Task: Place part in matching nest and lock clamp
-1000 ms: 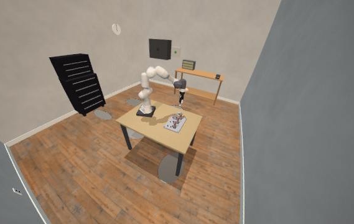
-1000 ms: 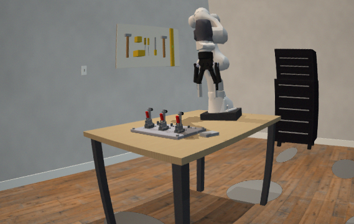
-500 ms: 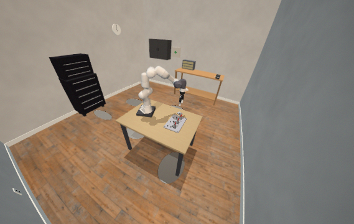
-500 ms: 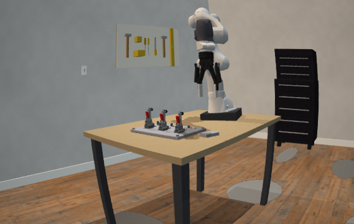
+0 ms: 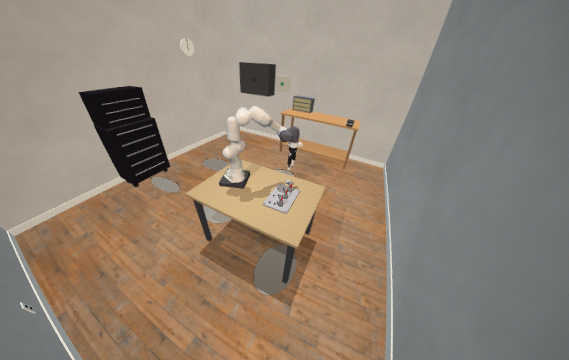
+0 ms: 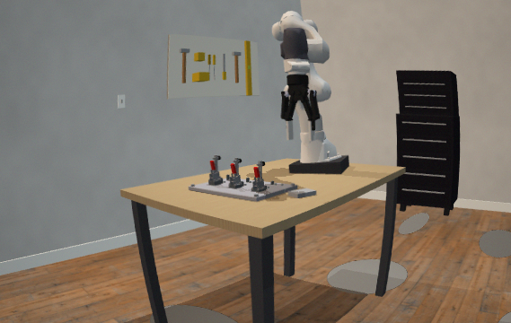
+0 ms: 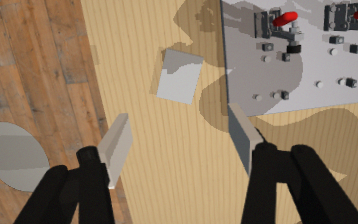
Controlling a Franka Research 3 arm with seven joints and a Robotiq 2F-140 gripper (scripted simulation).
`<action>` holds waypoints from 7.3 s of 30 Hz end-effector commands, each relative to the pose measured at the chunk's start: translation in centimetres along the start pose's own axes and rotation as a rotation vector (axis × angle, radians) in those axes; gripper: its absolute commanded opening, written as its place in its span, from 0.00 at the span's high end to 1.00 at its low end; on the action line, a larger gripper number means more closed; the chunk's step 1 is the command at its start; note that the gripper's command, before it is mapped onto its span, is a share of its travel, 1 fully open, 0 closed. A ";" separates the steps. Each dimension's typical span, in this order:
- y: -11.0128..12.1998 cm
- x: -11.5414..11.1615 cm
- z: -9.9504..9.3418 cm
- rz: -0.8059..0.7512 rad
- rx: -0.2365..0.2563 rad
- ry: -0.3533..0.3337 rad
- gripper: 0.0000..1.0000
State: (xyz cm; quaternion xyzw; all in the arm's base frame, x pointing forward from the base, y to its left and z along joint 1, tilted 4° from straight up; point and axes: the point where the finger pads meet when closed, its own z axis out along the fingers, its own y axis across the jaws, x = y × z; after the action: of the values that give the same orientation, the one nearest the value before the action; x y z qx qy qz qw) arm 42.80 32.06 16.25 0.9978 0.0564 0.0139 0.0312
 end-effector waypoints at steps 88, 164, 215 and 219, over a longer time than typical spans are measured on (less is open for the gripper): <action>-0.1 0.0 4.7 0.333 -0.002 0.000 0.42; 0.0 0.0 17.1 0.333 -0.002 0.000 0.42; -0.1 0.2 18.0 0.333 -0.002 0.000 0.42; -0.1 0.2 18.0 0.333 -0.002 0.000 0.42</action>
State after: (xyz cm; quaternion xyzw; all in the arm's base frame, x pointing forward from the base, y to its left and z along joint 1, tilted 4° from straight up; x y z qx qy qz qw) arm 43.45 31.01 -1.64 0.9934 -0.1091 0.0187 0.0294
